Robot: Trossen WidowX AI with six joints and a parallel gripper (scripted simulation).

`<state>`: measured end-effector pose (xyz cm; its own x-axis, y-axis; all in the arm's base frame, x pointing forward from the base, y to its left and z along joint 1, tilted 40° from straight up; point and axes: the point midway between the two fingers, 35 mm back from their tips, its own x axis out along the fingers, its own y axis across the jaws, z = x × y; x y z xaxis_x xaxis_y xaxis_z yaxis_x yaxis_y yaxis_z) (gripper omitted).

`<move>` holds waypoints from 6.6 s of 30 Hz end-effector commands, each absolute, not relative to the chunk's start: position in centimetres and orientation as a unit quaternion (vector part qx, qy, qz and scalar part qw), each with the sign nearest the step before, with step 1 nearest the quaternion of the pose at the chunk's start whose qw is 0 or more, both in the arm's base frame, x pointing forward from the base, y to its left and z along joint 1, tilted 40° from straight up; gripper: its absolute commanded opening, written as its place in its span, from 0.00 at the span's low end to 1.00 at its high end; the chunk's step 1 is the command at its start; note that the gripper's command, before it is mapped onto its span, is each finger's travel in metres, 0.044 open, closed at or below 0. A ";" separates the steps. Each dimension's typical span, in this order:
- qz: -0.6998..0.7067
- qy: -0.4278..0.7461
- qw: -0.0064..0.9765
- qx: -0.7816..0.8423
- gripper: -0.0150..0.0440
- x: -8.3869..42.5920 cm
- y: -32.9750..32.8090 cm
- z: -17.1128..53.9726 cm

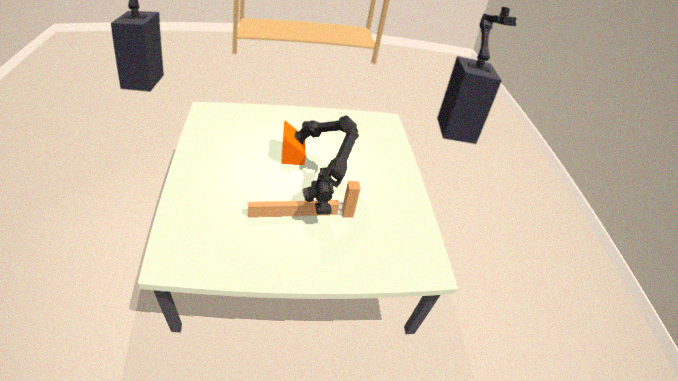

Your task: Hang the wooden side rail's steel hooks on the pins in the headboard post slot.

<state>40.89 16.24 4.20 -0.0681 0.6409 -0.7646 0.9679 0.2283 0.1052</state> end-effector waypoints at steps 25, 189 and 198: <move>-0.283 0.675 0.312 0.606 0.25 40.2 16.1 4.1; -0.262 0.683 0.331 0.596 0.25 40.3 14.7 5.7; -0.262 0.683 0.331 0.596 0.25 40.3 14.6 5.7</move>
<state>39.84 15.24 4.96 -0.0946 0.6419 -0.7609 0.9860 0.1660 0.0175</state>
